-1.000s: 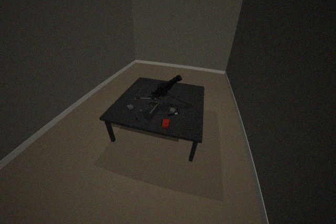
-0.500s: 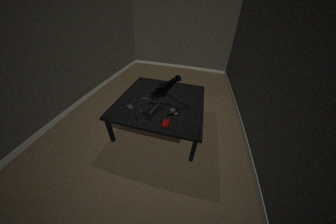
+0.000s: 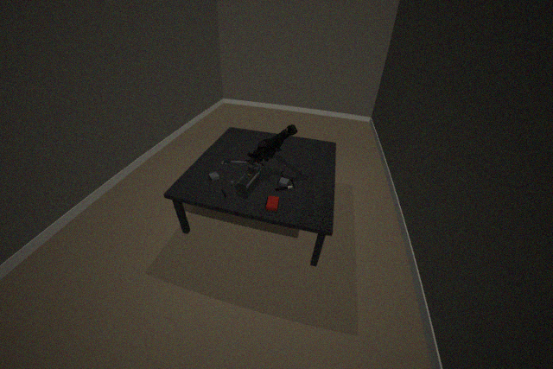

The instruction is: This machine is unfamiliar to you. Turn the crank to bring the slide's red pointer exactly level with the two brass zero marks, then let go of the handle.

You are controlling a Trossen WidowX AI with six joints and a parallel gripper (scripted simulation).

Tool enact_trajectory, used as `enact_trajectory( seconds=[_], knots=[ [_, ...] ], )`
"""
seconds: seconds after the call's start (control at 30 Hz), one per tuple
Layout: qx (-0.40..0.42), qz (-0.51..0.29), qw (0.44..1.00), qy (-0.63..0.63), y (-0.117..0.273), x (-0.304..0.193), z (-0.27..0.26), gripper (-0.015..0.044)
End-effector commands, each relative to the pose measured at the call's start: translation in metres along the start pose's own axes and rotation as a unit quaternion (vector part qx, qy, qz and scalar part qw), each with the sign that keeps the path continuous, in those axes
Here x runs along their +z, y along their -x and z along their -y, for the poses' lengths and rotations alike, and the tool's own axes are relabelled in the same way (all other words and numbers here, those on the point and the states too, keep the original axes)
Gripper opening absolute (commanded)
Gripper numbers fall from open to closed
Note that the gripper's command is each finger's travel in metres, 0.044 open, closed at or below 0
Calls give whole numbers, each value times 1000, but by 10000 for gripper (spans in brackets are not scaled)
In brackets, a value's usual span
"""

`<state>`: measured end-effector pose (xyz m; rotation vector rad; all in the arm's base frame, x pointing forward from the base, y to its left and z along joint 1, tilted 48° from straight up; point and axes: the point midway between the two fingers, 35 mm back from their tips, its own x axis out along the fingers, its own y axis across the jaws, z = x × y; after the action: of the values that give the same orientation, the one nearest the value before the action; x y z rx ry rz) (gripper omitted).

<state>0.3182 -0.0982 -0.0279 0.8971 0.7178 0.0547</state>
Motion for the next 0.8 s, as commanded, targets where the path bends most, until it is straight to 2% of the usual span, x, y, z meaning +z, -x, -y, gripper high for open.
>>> enact_trajectory(
  seconds=[0.0, 0.77],
  knots=[
    [-4, -6, 1000, -2, -7, -7, 0, 0],
    [-3, -6, 1000, -2, -19, -19, -13, 0]
  ],
)
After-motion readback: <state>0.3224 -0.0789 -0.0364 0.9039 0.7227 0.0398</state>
